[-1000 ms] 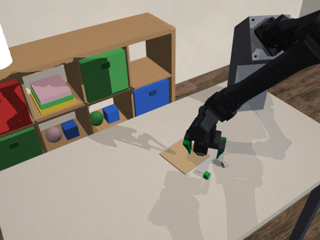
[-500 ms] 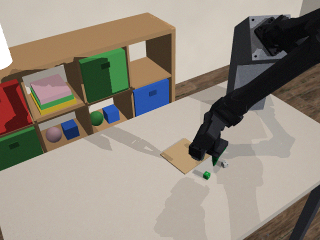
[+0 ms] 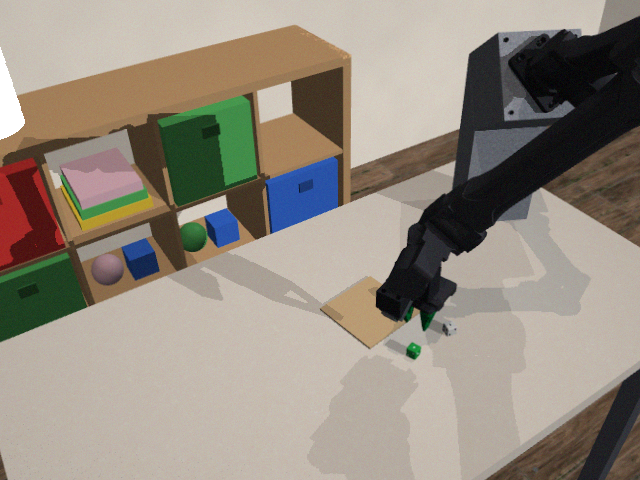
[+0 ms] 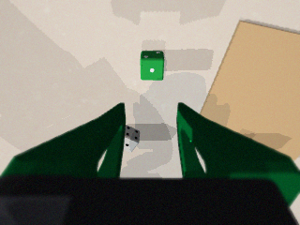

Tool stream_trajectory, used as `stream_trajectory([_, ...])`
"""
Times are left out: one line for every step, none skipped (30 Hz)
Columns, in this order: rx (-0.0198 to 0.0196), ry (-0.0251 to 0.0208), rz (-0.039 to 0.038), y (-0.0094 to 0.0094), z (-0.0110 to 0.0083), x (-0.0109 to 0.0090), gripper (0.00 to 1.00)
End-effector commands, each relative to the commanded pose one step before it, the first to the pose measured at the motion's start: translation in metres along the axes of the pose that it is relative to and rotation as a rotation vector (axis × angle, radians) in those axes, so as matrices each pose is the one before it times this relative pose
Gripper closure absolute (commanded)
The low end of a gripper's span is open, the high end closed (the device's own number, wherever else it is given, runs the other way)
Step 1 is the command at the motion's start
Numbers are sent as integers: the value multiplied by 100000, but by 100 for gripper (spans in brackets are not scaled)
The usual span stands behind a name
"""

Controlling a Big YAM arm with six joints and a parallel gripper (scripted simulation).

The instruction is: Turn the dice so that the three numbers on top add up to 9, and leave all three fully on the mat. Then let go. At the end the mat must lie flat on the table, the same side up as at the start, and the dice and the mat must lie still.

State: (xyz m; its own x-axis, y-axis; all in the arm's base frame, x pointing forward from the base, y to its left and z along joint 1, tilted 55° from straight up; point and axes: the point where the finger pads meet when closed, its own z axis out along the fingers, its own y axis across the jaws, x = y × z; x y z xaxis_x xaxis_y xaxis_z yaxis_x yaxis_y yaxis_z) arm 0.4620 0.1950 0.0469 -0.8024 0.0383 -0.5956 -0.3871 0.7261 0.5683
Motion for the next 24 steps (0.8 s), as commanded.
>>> stream_trajectory([1149, -1153, 1513, -487, -630, -320, 66])
stream_trajectory([0, 0, 0, 0, 0, 0, 66])
stream_trajectory([0, 0, 0, 0, 0, 0, 66])
stream_trajectory([0, 0, 0, 0, 0, 0, 66])
stream_trajectory([0, 0, 0, 0, 0, 0, 66])
stream_trajectory([0, 0, 0, 0, 0, 0, 66])
stream_trajectory([0, 0, 0, 0, 0, 0, 66])
stream_trajectory([0, 0, 0, 0, 0, 0, 66])
stream_trajectory([0, 0, 0, 0, 0, 0, 66])
stream_trajectory([0, 0, 0, 0, 0, 0, 66])
stream_trajectory([0, 0, 0, 0, 0, 0, 66])
stream_trajectory([0, 0, 0, 0, 0, 0, 66])
stream_trajectory([0, 0, 0, 0, 0, 0, 66])
stream_trajectory([0, 0, 0, 0, 0, 0, 66])
stream_trajectory([0, 0, 0, 0, 0, 0, 66])
stream_trajectory([-1, 2, 1, 0, 1, 1, 66])
stream_trajectory([-5, 10, 3, 0, 10, 4, 66])
stream_trajectory([-13, 27, 7, 1, 26, 12, 66])
stream_trajectory([-24, 51, 14, 1, 49, 22, 66])
stream_trajectory([-38, 82, 22, 2, 79, 35, 66])
stream_trajectory([0, 0, 0, 0, 0, 0, 66])
stream_trajectory([0, 0, 0, 0, 0, 0, 66])
stream_trajectory([-55, 118, -61, 3, 113, 50, 66])
stream_trajectory([-76, 159, 14, 4, 152, 68, 66])
